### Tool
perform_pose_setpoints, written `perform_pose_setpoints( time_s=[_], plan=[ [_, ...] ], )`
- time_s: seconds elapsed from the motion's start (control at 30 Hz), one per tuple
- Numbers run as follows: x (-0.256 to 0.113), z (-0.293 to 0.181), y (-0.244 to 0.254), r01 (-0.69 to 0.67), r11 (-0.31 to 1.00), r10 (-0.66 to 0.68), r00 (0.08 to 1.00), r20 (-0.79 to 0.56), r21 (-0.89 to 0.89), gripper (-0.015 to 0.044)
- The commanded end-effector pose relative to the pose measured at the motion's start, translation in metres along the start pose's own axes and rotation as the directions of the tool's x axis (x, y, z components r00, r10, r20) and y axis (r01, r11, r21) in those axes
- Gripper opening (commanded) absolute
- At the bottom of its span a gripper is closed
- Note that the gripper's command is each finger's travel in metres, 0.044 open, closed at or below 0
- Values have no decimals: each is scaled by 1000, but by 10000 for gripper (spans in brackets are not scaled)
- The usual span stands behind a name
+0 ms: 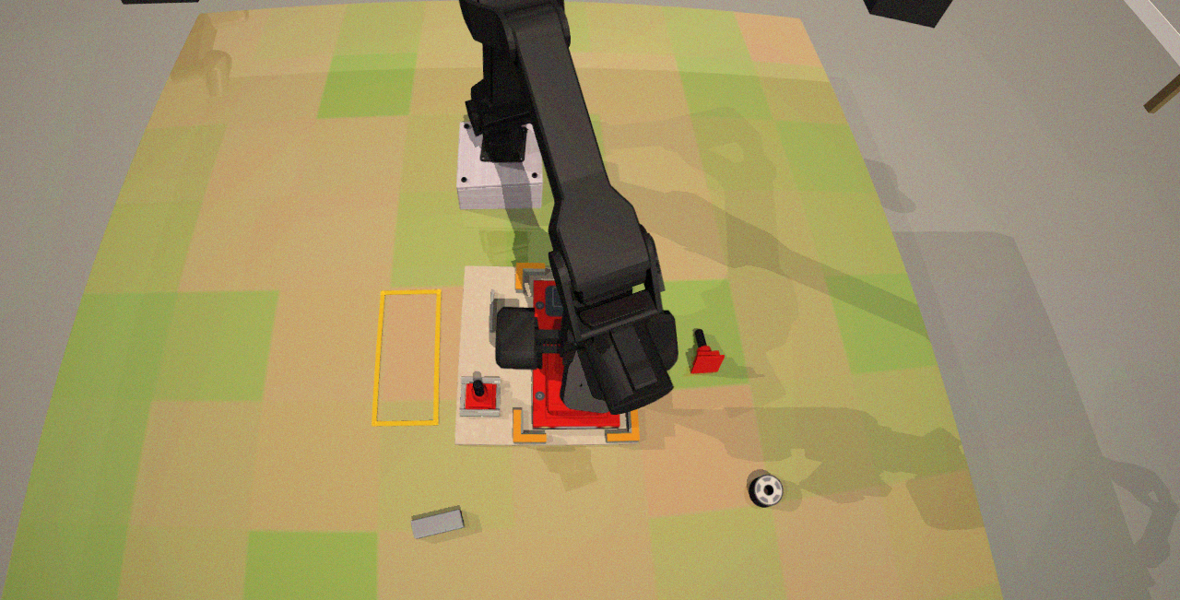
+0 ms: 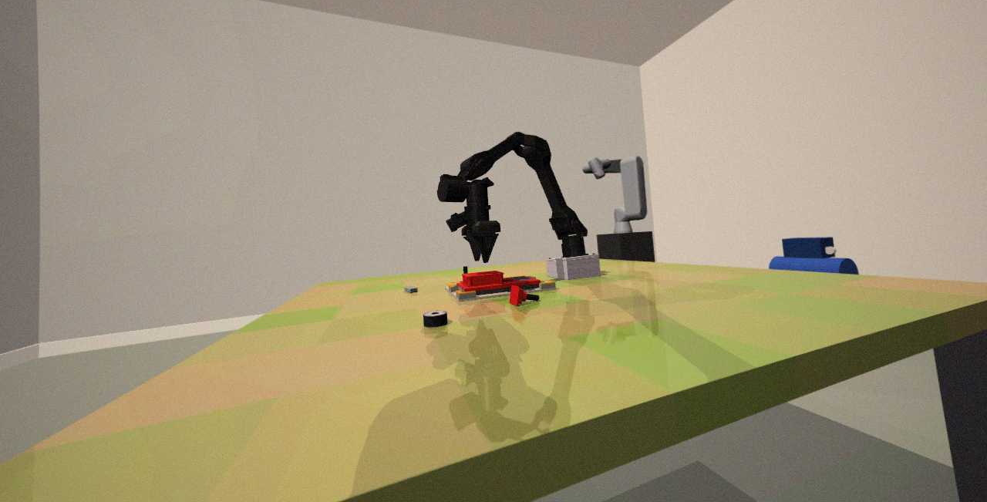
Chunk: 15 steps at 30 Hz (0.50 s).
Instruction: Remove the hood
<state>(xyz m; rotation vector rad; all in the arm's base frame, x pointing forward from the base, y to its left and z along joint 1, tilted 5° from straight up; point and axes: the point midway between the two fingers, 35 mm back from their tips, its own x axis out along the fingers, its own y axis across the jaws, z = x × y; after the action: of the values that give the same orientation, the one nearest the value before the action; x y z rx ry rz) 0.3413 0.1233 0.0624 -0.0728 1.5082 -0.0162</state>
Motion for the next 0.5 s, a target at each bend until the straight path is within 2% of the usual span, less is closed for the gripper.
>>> perform_pose_setpoints(
  time_s=[0.0, 0.47],
  plan=[
    [6, -1, -1, 5, 1000, -5, 1000, -4, -7, 440],
    [18, -2, -1, 5, 1000, -5, 1000, -4, -7, 440]
  ],
)
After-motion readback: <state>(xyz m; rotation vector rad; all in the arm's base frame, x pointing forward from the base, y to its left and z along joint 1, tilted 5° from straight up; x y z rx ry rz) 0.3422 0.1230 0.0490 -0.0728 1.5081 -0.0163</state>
